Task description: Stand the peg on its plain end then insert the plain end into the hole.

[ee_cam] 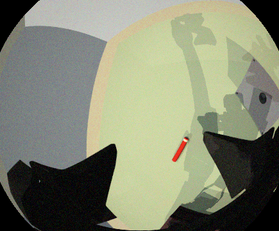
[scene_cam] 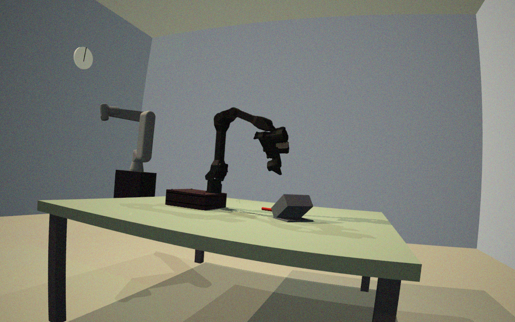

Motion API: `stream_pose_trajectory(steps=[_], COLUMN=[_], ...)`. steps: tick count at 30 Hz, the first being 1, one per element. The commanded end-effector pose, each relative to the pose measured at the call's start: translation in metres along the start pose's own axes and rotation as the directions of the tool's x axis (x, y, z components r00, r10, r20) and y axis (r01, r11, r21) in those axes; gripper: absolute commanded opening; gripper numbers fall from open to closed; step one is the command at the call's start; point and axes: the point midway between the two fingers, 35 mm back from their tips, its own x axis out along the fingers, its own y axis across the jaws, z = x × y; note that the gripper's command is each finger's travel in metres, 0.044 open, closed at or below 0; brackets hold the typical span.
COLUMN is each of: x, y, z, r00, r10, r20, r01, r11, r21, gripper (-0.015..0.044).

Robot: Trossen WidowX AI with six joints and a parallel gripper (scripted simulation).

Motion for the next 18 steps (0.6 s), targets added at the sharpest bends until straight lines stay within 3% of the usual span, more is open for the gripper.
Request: stream_pose_trajectory(steps=[1,18], x=[0.023,0.097], y=[-0.004,-0.016], z=[-0.01,-0.049], r00=[0.993,0.838], r10=[-0.07,-0.417], r20=[-0.096,-0.352], r01=[0.079,0.515], r11=[0.993,0.817], r21=[0.087,0.26], gripper=[0.044,0.044])
